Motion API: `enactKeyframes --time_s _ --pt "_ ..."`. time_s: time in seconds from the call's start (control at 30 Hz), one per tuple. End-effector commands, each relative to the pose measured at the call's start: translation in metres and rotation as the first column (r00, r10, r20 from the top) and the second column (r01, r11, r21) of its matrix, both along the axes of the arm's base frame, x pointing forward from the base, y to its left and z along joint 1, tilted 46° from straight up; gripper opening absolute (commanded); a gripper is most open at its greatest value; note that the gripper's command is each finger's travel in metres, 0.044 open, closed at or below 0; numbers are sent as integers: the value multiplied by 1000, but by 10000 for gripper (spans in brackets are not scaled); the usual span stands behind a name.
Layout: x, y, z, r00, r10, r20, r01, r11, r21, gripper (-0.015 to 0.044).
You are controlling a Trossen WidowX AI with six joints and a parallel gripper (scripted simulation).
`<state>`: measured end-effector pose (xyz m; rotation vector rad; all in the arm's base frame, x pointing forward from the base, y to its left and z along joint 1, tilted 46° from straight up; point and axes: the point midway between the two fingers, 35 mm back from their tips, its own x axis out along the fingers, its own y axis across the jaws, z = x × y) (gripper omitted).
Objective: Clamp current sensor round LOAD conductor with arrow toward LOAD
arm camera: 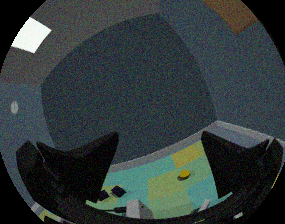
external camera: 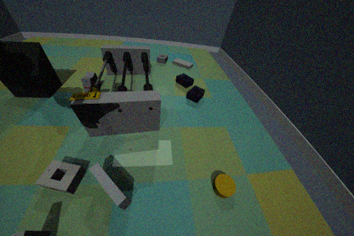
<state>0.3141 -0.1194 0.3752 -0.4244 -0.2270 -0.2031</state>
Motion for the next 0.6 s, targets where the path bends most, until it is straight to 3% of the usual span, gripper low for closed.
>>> enactKeyframes --time_s 0.0,0.2,0.4,0.47,0.57 --pt "7 48 -19 994 96 -42 -87 979 185 440" --pt "3 112 -49 967 227 -118 -163 902 400 440" --pt "2 119 -52 962 241 -127 -168 892 420 440" --pt "5 117 -62 960 223 -172 -124 883 454 440" --pt "14 108 -105 921 139 -363 88 835 543 440"
